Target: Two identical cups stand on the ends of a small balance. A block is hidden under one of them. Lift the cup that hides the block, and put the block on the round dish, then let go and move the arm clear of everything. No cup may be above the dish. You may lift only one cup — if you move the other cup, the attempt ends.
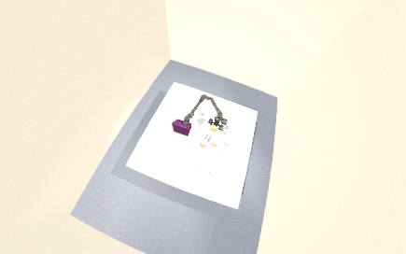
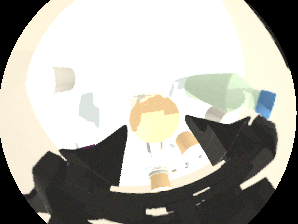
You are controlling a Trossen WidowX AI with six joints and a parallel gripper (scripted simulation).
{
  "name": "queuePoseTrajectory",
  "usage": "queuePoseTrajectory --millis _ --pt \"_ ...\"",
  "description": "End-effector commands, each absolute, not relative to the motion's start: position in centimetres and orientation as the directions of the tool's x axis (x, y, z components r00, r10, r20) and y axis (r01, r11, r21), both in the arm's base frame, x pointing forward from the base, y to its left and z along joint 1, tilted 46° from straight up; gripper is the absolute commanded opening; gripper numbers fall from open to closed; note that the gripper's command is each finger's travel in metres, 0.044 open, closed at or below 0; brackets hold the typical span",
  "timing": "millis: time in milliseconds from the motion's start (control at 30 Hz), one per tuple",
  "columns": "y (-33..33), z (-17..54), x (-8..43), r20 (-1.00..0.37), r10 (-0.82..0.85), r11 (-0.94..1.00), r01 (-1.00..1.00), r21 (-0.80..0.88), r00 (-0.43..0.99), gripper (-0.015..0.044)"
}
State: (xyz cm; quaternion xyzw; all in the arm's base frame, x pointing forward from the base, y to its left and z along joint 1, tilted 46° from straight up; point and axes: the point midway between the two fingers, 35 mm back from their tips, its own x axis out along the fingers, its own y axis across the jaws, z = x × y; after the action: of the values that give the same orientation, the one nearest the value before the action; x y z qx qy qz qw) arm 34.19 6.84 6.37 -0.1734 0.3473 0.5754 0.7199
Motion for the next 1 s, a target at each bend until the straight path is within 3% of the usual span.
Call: queuePoseTrajectory --millis 0,700,800,967 --pt "7.4 5.8 34.2 -0.696 0.711 0.279 -0.947 0.156 0.095 0.0440" --pt "9.7 3.7 34.3 -0.694 0.714 0.279 -0.947 0.157 0.095 0.0440" --pt "9.7 3.7 34.3 -0.694 0.714 0.279 -0.947 0.157 0.095 0.0361" --pt "9.7 3.7 34.3 -0.694 0.714 0.279 -0.947 0.157 0.095 0.0328"
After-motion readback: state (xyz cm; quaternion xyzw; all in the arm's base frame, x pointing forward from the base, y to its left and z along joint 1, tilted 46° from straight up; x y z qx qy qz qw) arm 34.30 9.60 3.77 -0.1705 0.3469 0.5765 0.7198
